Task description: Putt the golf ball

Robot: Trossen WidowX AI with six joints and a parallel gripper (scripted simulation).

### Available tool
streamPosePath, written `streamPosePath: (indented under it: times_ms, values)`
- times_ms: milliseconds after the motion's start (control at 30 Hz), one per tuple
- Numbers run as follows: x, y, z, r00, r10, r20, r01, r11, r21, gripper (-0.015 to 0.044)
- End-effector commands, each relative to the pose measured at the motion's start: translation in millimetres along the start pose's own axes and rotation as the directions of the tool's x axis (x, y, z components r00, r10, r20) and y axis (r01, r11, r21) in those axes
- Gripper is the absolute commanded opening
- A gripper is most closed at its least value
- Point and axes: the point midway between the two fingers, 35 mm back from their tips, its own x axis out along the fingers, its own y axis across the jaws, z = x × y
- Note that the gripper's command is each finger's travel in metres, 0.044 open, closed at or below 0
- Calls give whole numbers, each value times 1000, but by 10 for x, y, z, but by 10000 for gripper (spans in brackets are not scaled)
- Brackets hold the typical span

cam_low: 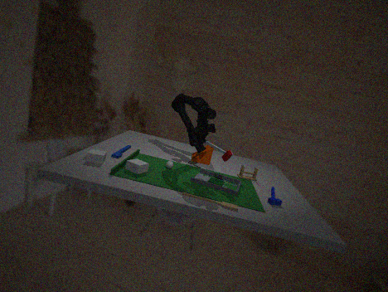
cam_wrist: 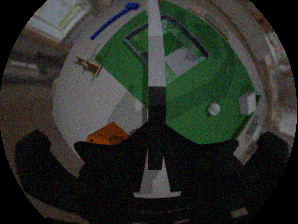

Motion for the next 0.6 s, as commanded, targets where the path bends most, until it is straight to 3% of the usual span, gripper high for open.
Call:
streamPosePath:
  times_ms: [0,567]
  values:
    - [-45,-131,-201,1000,-19,-1,19,992,129,0]
    - [-184,-533,-1044,994,-100,-33,100,798,594,0]
